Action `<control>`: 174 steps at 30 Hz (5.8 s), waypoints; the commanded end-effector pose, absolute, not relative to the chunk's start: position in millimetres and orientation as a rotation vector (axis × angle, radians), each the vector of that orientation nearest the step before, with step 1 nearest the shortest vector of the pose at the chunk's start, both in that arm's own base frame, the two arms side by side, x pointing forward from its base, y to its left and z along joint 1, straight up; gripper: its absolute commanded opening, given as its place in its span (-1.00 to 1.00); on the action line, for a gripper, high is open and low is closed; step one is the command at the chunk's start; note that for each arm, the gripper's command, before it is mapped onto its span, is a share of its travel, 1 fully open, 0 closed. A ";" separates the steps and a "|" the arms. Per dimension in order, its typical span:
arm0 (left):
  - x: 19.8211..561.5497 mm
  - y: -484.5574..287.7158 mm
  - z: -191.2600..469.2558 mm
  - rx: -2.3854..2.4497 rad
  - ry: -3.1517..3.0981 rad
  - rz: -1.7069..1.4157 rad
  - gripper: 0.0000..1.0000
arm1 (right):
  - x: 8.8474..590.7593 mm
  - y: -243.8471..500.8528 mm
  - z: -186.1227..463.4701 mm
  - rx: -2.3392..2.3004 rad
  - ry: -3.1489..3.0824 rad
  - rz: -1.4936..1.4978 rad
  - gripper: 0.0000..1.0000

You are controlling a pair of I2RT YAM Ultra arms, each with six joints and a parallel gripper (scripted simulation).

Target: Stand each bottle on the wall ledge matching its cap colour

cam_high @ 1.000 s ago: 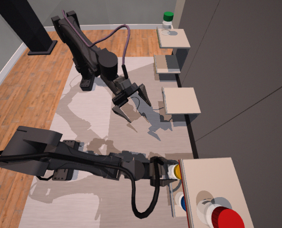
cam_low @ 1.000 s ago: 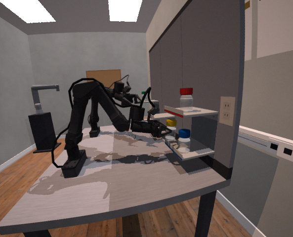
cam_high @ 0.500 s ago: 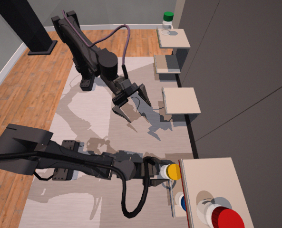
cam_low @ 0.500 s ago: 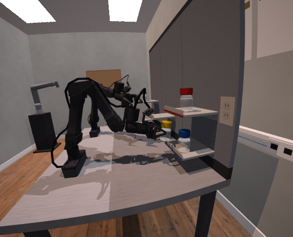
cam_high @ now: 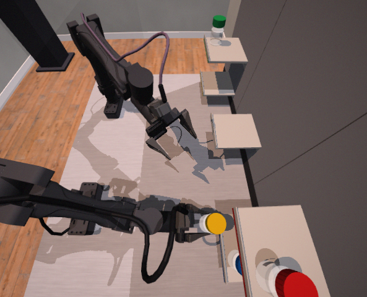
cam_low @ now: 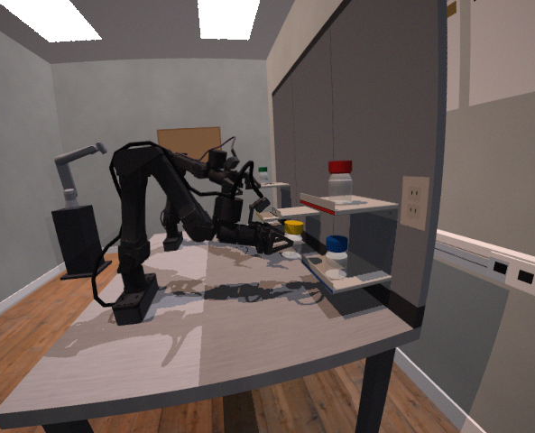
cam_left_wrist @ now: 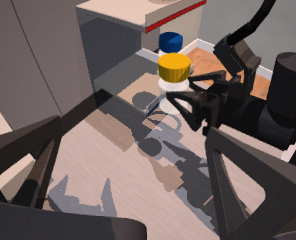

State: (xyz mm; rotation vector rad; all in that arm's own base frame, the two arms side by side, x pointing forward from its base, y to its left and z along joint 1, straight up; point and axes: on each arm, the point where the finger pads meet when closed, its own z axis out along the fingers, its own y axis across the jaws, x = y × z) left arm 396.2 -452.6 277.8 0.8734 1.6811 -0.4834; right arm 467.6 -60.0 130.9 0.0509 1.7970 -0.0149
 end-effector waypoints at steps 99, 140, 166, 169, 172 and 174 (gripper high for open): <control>274.3 -181.4 423.0 0.638 1.757 -0.309 1.00 | 452.9 50.8 260.0 0.151 1.702 -0.113 0.00; 274.3 -181.4 423.0 0.638 1.757 -0.309 1.00 | 466.7 251.3 265.1 -0.199 1.645 0.187 0.00; 274.3 -181.4 423.0 0.638 1.757 -0.309 1.00 | 466.3 250.9 283.5 -0.189 1.654 0.178 0.00; 274.3 -181.4 423.0 0.638 1.757 -0.309 1.00 | 466.5 251.1 286.5 -0.184 1.642 0.183 0.00; 274.3 -181.4 423.0 0.638 1.757 -0.309 1.00 | 466.5 251.1 286.5 -0.184 1.642 0.183 0.00; 274.3 -181.4 423.0 0.638 1.757 -0.309 1.00 | 466.5 251.1 286.5 -0.184 1.642 0.183 0.00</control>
